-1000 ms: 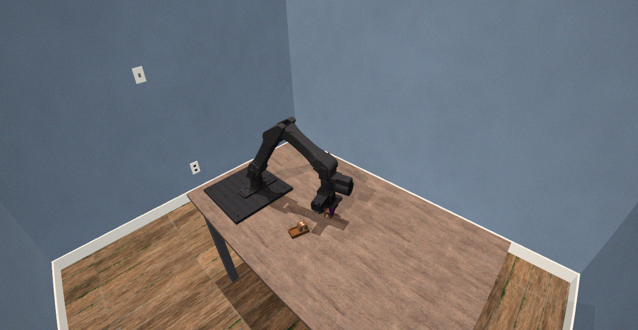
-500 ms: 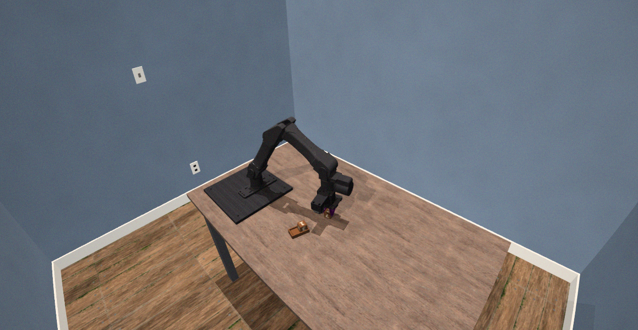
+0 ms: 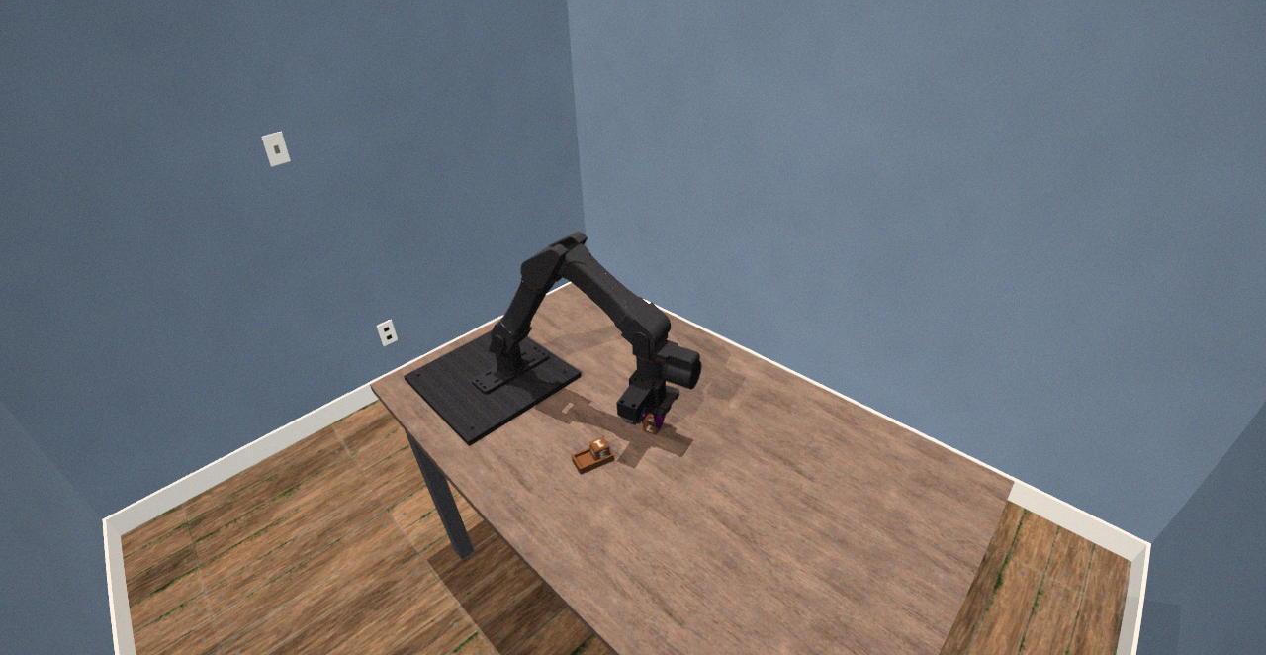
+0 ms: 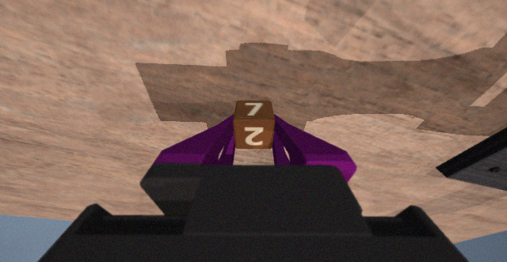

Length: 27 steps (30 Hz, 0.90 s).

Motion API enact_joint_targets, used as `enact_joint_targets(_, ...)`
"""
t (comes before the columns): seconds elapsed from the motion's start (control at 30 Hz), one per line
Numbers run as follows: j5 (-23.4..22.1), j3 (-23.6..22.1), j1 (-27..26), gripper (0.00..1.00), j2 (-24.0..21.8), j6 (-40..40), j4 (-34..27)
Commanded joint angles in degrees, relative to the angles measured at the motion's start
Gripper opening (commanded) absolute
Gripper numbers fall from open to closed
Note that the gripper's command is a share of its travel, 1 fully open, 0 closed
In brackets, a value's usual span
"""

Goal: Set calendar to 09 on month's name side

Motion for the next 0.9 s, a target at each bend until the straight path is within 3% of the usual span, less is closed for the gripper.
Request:
enact_joint_targets(0.0,0.7,0.2,0.0,0.27,-0.5,-0.1,0.0)
enact_joint_targets(0.27,0.7,1.3,0.0,0.27,-1.1,-0.1,-1.6)
enact_joint_targets(0.63,0.7,13.8,0.0,0.27,-4.2,0.0,-17.3)
enact_joint_targets(0.87,0.7,17.2,0.0,0.27,-4.3,0.0,-20.7)
